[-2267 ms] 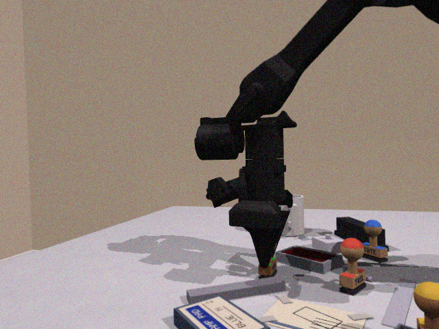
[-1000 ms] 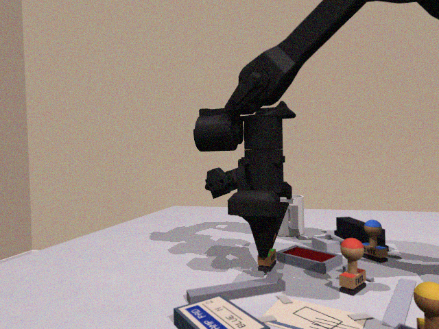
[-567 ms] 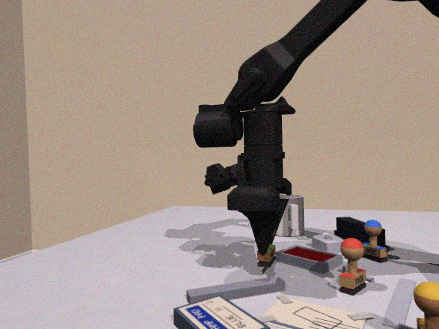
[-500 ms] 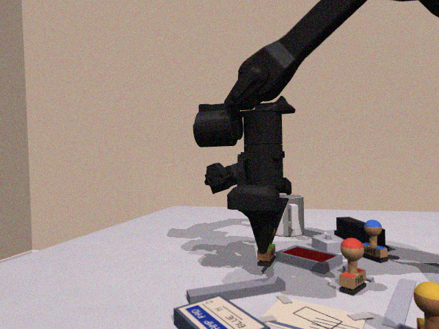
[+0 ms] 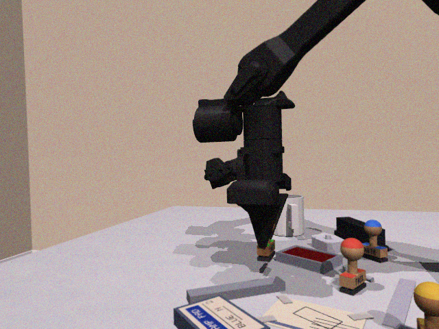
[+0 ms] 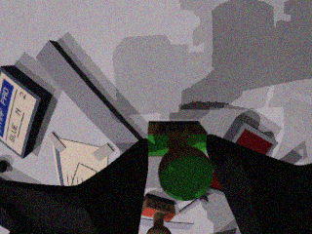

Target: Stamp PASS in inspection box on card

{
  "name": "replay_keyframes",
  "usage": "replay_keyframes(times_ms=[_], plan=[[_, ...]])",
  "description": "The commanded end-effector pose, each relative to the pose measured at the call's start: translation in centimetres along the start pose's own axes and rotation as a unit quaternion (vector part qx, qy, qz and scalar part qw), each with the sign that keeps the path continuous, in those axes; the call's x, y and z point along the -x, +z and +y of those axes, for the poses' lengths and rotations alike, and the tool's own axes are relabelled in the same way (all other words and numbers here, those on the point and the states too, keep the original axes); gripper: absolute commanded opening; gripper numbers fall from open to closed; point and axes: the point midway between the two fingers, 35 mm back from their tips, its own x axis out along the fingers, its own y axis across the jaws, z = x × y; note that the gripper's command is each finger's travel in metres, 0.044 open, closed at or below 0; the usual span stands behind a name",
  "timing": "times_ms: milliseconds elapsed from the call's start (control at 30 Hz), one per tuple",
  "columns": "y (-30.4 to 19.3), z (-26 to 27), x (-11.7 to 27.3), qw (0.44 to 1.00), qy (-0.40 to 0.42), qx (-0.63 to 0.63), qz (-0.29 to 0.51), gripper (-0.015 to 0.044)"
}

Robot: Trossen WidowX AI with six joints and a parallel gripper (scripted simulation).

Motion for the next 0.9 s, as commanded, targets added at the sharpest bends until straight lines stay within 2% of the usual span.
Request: replay_keyframes(times_ms=[0,867], plan=[[0.1,0.0,0.3,1.0,0.0,0.0,-0.001,0.0],[0.1,0.0,1.6,1.0,0.0,0.0,-0.001,0.0]])
